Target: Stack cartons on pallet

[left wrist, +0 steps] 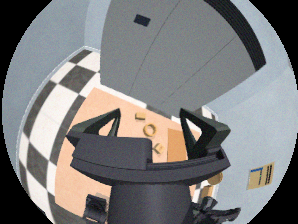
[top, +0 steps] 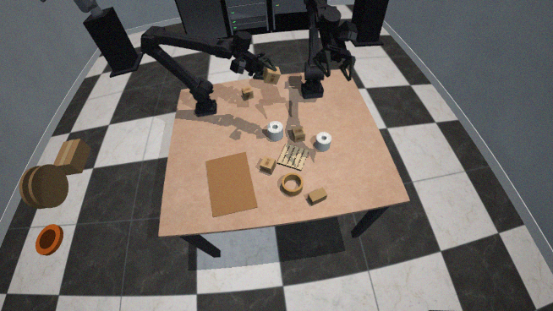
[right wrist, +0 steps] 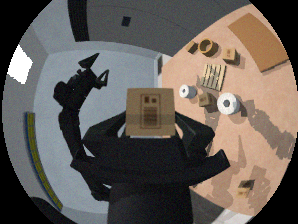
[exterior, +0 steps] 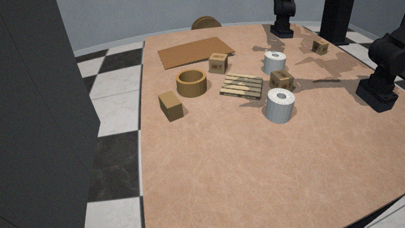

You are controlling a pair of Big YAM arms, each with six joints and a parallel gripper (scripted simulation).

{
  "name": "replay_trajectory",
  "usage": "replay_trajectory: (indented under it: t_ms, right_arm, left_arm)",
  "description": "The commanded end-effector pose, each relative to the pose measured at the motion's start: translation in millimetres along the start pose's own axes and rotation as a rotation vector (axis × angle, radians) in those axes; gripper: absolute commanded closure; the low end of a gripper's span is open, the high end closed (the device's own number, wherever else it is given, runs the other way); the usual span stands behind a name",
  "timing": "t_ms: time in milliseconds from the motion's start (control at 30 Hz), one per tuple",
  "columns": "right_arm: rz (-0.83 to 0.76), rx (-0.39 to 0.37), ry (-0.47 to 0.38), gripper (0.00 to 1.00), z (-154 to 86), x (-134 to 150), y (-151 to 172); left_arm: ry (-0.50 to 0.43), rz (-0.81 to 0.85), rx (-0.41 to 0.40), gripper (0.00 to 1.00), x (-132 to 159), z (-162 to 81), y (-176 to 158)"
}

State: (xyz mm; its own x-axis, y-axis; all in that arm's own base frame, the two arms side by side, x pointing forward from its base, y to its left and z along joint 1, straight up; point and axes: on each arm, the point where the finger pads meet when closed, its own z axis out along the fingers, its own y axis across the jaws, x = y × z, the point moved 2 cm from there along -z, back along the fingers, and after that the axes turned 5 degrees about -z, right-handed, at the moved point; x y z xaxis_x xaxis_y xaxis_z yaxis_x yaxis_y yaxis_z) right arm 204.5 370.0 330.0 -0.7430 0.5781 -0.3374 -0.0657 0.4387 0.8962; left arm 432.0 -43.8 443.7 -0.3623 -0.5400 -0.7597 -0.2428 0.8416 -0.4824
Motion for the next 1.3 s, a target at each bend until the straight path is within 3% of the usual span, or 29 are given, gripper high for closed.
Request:
replay_trajectory:
  t_ms: [0, 367, 467, 533, 900, 1000, 1133, 1267]
  right_arm:
    - [0.023, -0.042, -0.013, 0.5, -3.5, -8.5, 24.4]
    - [0.023, -0.042, -0.013, 0.5, -3.5, -8.5, 24.4]
    - [0.023, -0.042, -0.013, 0.5, -3.5, -8.5, 24.4]
    - [0.023, -0.042, -0.013, 0.5, -3.5, -8.5, 24.4]
    - [0.023, -0.042, -0.013, 0.5, -3.5, -8.5, 24.4]
    - [0.023, -0.042, -0.013, 0.5, -3.5, -8.5, 24.4]
    - [0.023, -0.042, -0.013, 0.5, -3.5, -8.5, 24.4]
    - [0.023, -0.042, -0.013, 0.5, -3.5, -8.5, 24.4]
  left_arm:
    - [0.098, -0.206, -0.04, 0.0, -1.8, -13.4, -17.5]
    - [0.431, -0.577, -0.205, 0.0, 54.3, -43.8, -12.6]
    - [0.456, -0.621, -0.224, 0.0, 58.6, -45.9, -11.1]
    - [0.557, -0.723, -0.295, 0.0, 84.8, -48.0, 0.6]
    - [0.977, -1.171, -0.468, 0.0, 167.4, -88.0, 10.3]
    - [1.007, -1.21, -0.453, 0.0, 171.5, -87.0, 7.7]
    - [1.183, -1.415, -0.532, 0.0, 205.7, -100.1, 10.0]
    - [1.317, -1.499, -0.559, 0.0, 229.5, -111.9, 7.5]
